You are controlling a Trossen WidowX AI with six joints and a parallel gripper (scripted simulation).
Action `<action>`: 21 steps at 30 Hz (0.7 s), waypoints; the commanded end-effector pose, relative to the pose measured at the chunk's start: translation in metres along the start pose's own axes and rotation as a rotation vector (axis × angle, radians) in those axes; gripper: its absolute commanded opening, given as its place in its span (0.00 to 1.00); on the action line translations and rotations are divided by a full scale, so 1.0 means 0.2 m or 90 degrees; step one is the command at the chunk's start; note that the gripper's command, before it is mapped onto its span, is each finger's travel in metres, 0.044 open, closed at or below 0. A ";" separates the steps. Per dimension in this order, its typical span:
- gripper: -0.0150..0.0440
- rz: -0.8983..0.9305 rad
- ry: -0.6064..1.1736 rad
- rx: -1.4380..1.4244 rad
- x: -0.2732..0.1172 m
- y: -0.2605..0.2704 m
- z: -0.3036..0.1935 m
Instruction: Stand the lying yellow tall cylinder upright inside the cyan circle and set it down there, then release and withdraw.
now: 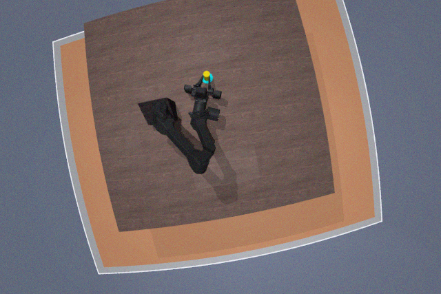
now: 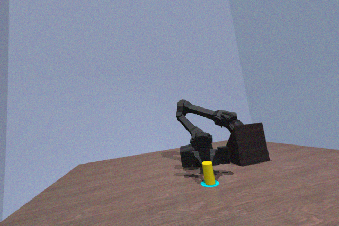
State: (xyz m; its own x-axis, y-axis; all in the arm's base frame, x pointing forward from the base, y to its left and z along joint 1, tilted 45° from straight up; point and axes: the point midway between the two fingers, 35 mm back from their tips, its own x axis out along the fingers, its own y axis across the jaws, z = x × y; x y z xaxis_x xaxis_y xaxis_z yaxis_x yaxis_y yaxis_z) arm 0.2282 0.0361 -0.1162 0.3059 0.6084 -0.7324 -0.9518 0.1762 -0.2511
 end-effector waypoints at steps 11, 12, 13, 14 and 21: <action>0.93 -0.001 -0.003 -0.003 0.00 0.00 0.00; 0.93 0.000 -0.003 -0.003 0.00 -0.01 0.01; 0.93 0.000 -0.002 -0.003 0.00 -0.01 0.02; 0.93 0.000 -0.001 -0.004 0.00 -0.01 0.04; 0.93 -0.001 0.000 -0.009 -0.01 -0.03 0.23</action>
State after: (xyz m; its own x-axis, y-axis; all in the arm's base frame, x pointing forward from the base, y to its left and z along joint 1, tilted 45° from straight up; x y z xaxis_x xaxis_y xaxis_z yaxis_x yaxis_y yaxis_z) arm 0.2346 0.0567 -0.0944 0.3100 0.6090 -0.7301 -0.9499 0.1674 -0.2638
